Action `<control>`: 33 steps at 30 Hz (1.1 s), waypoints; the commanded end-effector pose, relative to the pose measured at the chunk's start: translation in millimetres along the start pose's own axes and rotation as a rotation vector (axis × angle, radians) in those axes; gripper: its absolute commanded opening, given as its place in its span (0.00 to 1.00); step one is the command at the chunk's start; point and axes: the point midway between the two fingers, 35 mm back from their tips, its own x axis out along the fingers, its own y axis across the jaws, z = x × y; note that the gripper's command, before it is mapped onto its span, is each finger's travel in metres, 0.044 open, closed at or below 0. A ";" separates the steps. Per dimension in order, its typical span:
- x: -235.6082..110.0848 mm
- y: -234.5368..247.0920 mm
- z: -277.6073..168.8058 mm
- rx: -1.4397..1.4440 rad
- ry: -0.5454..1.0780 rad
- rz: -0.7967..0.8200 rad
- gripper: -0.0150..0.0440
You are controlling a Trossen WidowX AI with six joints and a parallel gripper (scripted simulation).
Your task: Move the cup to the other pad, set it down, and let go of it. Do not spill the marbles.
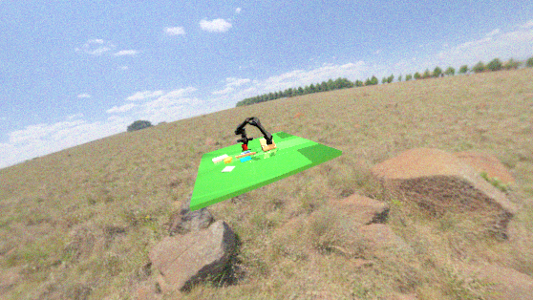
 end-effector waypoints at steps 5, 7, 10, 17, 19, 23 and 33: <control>-3.2 0.0 0.0 0.000 0.000 -0.003 0.25; -3.2 0.0 0.0 0.000 0.000 -0.003 0.25; -3.2 0.0 0.0 0.000 0.000 -0.003 0.25; -3.2 0.0 0.0 0.000 0.000 -0.003 0.25; -3.2 0.3 1.1 -0.001 0.000 -0.003 0.25; -3.4 2.1 7.6 -0.002 0.001 -0.003 0.25; -3.1 9.4 32.1 -0.005 0.002 -0.003 0.25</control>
